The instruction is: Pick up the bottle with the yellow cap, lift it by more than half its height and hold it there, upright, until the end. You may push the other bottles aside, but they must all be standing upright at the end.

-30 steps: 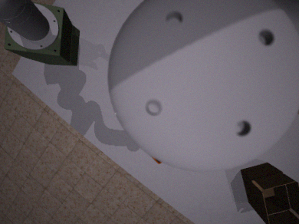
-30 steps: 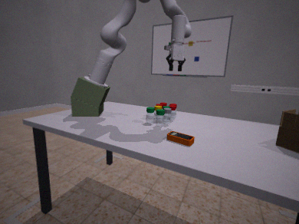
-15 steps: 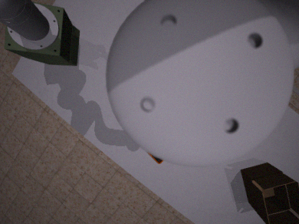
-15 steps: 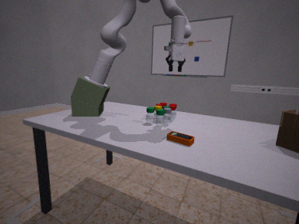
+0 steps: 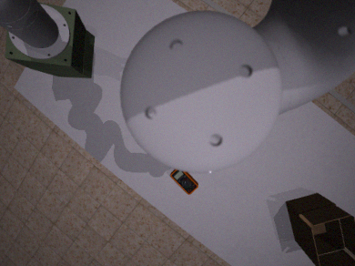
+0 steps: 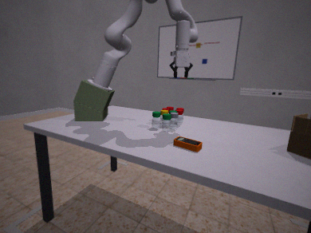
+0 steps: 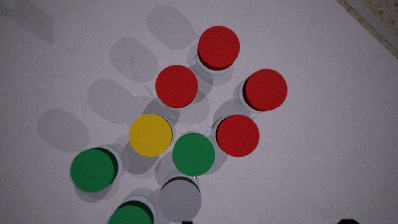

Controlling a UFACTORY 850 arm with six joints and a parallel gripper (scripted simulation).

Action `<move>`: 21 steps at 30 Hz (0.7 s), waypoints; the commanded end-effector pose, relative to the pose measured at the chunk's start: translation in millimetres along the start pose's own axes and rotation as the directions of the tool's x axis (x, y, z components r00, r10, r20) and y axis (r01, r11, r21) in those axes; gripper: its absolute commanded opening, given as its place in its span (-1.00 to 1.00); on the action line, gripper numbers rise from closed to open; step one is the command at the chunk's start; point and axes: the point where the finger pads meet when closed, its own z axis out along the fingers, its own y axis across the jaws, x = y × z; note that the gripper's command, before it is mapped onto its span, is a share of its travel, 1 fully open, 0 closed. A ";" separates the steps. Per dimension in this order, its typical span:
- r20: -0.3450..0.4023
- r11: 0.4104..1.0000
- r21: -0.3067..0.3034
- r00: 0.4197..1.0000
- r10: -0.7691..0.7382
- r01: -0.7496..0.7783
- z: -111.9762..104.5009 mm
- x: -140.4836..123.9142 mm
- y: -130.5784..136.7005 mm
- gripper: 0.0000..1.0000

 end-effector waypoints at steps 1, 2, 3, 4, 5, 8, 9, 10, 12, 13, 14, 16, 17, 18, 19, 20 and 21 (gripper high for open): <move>-0.007 0.998 -0.014 0.998 0.069 -0.069 6.1 2.8 -0.8 0.58; -0.008 0.996 -0.017 0.996 0.086 -0.086 7.8 3.6 -1.2 0.58; -0.010 0.994 -0.019 0.995 0.103 -0.104 9.4 4.3 -1.7 0.58; -0.012 0.992 -0.021 0.993 0.121 -0.121 11.1 5.1 -2.2 0.58; -0.014 0.990 -0.022 0.990 0.138 -0.138 12.7 5.8 -2.7 0.58; -0.021 0.978 -0.029 0.978 0.207 -0.208 19.1 8.5 -4.9 0.58; -0.021 0.978 -0.029 0.978 0.207 -0.208 19.1 8.5 -4.9 0.58; -0.021 0.978 -0.029 0.978 0.207 -0.208 19.1 8.5 -4.9 0.58; -0.026 0.965 -0.033 0.966 0.258 -0.259 23.9 10.4 -6.8 0.58; -0.028 0.961 -0.034 0.961 0.275 -0.276 25.5 11.0 -7.5 0.58; -0.030 0.956 -0.035 0.956 0.292 -0.293 27.0 11.6 -8.2 0.58; -0.033 0.945 -0.037 0.945 0.325 -0.326 30.1 12.8 -9.6 0.58; -0.034 0.939 -0.038 0.939 0.342 -0.343 31.7 13.4 -10.3 0.58; -0.035 0.932 -0.038 0.933 0.358 -0.360 33.2 13.9 -11.1 0.58; -0.037 0.926 -0.039 0.926 0.375 -0.376 34.7 14.5 -11.9 0.58; -0.038 0.919 -0.039 0.920 0.391 -0.392 36.2 15.0 -12.7 0.58; -0.039 0.912 -0.040 0.913 0.407 -0.408 37.7 15.5 -13.5 0.58</move>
